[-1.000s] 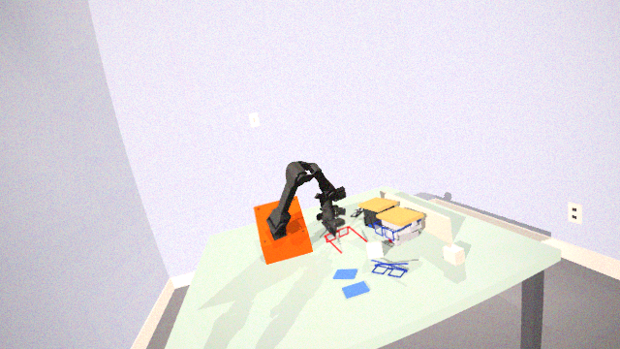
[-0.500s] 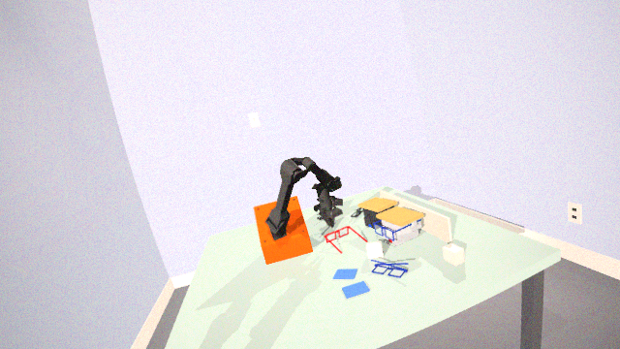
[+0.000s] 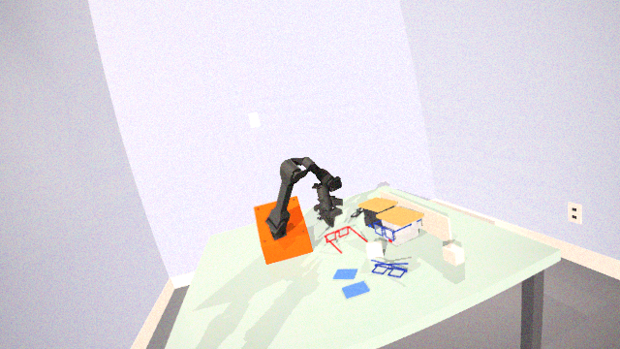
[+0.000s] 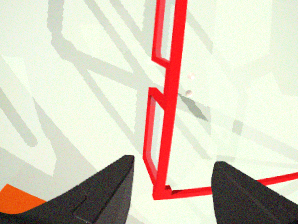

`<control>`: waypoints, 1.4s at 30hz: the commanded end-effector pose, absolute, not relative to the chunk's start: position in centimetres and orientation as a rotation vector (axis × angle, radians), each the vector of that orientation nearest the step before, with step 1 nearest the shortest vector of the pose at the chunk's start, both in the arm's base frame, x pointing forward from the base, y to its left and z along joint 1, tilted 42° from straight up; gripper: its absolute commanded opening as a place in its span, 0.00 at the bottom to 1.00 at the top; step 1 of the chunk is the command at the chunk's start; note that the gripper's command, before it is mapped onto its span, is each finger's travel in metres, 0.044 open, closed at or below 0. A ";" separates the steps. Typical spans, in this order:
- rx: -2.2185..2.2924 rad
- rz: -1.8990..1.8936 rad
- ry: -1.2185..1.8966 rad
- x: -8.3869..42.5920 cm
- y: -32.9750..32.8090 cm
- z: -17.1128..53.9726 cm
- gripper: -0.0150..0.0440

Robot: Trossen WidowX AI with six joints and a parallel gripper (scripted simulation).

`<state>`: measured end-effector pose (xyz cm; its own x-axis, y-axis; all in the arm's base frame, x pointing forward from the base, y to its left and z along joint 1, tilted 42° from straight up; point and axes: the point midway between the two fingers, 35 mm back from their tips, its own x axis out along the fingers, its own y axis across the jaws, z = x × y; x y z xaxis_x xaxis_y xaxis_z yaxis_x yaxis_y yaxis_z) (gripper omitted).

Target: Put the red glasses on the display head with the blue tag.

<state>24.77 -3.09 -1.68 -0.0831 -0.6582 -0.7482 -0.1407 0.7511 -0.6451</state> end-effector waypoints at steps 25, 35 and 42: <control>-0.639 -0.488 1.620 24.9 -4.9 -3.7 0.49; -0.640 -0.489 1.620 24.7 -6.0 -4.9 0.49; -0.642 -0.491 1.620 24.5 -6.7 -5.7 0.49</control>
<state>24.98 -6.20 -5.15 -0.0712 -0.6502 -0.7564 -0.1172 0.7586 -0.6410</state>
